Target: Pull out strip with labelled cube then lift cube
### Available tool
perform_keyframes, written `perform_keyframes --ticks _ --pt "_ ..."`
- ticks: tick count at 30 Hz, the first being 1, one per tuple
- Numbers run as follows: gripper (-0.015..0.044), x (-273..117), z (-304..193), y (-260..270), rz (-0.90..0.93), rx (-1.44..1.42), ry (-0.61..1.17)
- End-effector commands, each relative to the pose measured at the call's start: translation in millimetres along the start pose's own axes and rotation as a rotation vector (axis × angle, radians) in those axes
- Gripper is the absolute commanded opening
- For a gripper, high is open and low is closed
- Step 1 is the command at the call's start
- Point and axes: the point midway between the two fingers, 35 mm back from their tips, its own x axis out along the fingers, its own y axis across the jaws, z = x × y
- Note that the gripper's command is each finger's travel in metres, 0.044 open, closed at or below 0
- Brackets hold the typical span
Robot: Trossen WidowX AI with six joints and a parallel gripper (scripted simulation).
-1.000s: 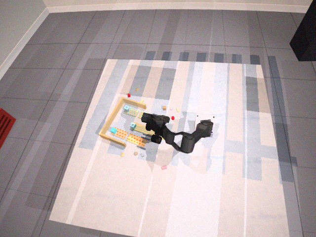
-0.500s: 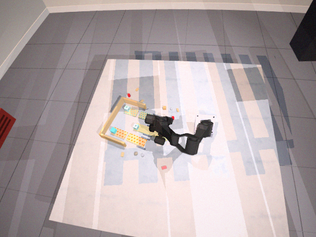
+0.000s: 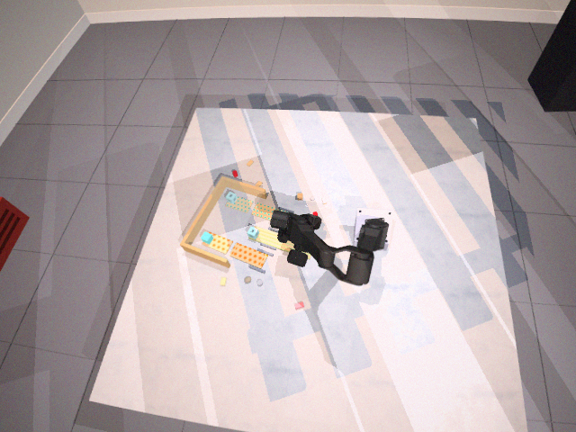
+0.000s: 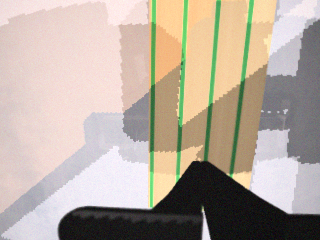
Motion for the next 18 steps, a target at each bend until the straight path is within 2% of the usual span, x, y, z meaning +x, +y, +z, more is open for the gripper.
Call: perform_keyframes --ticks 1,18 --pt "0.0000 3.9 -13.2 -0.4 0.002 0.011 0.022" --pt "0.0000 3.7 -28.1 0.0 0.002 0.012 0.023"
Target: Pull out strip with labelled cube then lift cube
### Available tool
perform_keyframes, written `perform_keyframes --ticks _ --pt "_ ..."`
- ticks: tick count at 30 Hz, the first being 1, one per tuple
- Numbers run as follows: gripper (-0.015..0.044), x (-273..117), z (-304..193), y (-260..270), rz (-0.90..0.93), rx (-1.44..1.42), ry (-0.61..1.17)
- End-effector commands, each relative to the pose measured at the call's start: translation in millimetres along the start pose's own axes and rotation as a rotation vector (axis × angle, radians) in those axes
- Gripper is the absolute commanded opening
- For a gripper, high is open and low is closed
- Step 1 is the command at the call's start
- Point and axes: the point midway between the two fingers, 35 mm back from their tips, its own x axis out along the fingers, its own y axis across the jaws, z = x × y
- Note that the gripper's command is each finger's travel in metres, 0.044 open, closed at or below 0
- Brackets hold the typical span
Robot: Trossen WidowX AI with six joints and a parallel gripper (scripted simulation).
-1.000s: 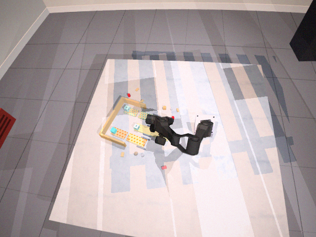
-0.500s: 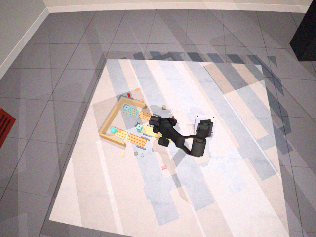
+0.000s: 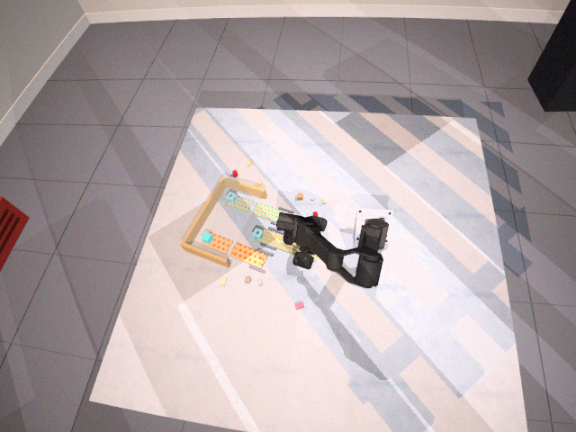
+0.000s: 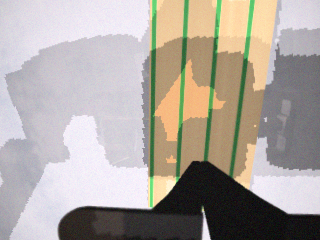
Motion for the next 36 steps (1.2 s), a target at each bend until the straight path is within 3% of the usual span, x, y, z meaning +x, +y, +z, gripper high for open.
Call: perform_keyframes --ticks 1,4,10,14,30,36 --pt "0.0000 3.6 -7.6 -0.6 0.001 0.011 0.022" --pt "0.0000 3.6 -7.6 -0.6 0.001 0.011 0.022" --pt "0.0000 -39.7 1.4 -0.5 -0.001 0.010 0.020" --pt "0.0000 -41.5 1.3 -0.5 -0.001 0.010 0.021" --pt "0.0420 -42.8 60.7 1.4 -0.002 0.082 0.018" --pt "0.0440 -44.8 80.9 1.7 -0.002 0.081 0.017"
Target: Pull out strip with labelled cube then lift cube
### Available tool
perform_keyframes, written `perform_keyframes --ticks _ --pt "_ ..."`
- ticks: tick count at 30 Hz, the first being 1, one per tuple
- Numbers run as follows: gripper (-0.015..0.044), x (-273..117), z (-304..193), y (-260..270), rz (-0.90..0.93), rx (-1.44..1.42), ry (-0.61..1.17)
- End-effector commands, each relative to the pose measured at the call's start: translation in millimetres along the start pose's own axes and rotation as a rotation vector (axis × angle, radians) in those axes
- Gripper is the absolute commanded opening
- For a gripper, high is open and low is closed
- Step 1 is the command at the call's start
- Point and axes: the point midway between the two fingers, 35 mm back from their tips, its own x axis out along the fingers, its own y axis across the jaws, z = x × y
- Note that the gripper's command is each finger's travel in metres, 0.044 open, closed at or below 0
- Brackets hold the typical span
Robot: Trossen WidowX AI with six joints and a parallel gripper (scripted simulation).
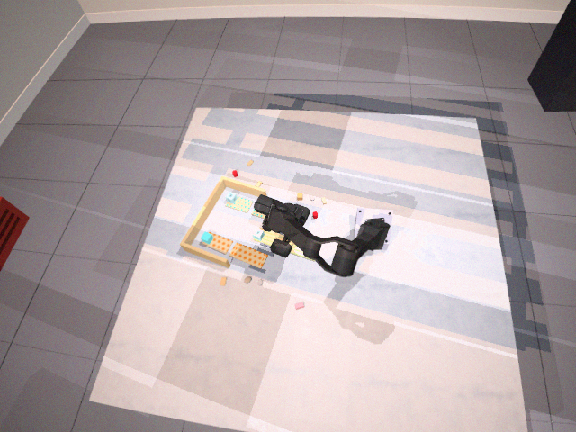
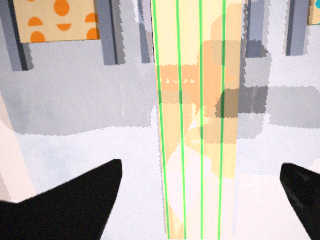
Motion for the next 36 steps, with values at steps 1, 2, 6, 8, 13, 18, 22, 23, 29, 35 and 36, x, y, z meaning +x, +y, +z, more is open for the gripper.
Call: perform_keyframes --ticks 1,2,6,8,13,18,22,23,29,35,36 --pt "0.0440 -2.2 15.4 1.2 -0.002 0.005 -0.001" --pt "0.0440 -2.6 18.7 1.5 -0.002 0.005 -0.001" --pt "0.0440 -4.2 32.1 2.7 -0.002 0.004 -0.002" --pt "0.0440 -5.0 38.7 3.3 -0.002 0.004 -0.002" --pt "0.0440 -7.2 55.6 4.9 -0.002 0.003 -0.003" --pt "0.0440 -9.4 72.2 6.6 -0.002 0.002 -0.004" --pt "0.0440 -11.3 85.6 8.1 -0.002 0.001 -0.005" --pt "0.0440 -11.8 89.2 8.5 -0.002 0.001 -0.005" --pt "0.0440 -14.9 109.4 11.0 -0.003 0.000 -0.006" --pt "0.0440 -18.5 129.5 13.3 -0.003 -0.001 -0.007" --pt "0.0440 -19.1 132.5 13.7 -0.003 -0.001 -0.007"
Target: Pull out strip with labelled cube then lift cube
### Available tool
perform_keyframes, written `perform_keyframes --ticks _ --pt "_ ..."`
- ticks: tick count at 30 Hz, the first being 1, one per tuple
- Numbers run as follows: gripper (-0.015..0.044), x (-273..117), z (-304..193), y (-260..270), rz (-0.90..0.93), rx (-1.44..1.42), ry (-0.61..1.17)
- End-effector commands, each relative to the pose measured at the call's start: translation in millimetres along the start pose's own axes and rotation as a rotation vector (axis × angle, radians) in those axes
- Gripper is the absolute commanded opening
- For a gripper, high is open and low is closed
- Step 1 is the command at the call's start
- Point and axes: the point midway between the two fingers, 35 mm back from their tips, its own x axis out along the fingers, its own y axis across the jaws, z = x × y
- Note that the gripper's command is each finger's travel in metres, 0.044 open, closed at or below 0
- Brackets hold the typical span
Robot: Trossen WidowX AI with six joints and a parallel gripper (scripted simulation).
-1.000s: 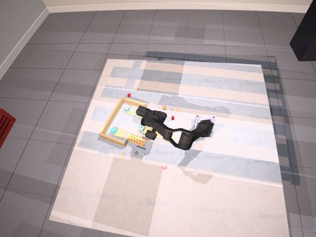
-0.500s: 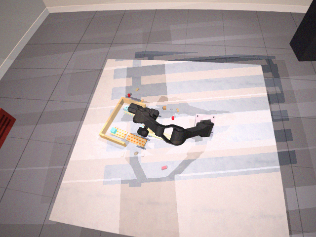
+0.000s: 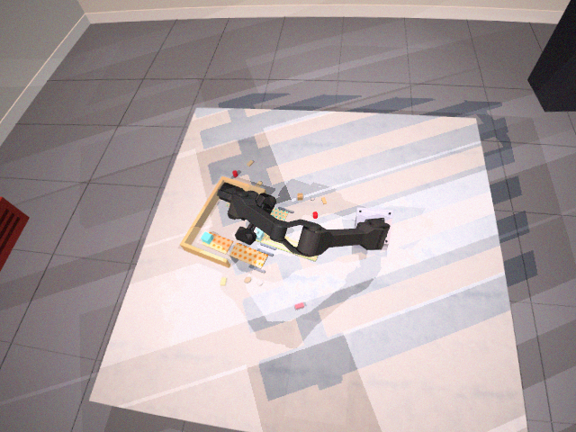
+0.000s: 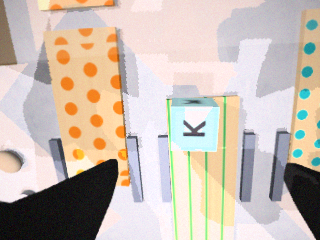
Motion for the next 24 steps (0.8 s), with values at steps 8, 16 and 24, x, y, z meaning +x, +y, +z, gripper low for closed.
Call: perform_keyframes --ticks 8,16,24 --pt "0.0256 5.7 13.1 1.1 -0.003 -0.004 -0.002" --pt "0.0250 18.9 13.6 1.2 -0.003 -0.004 -0.002" --pt "0.0250 32.0 13.5 1.5 -0.002 -0.004 -0.002"
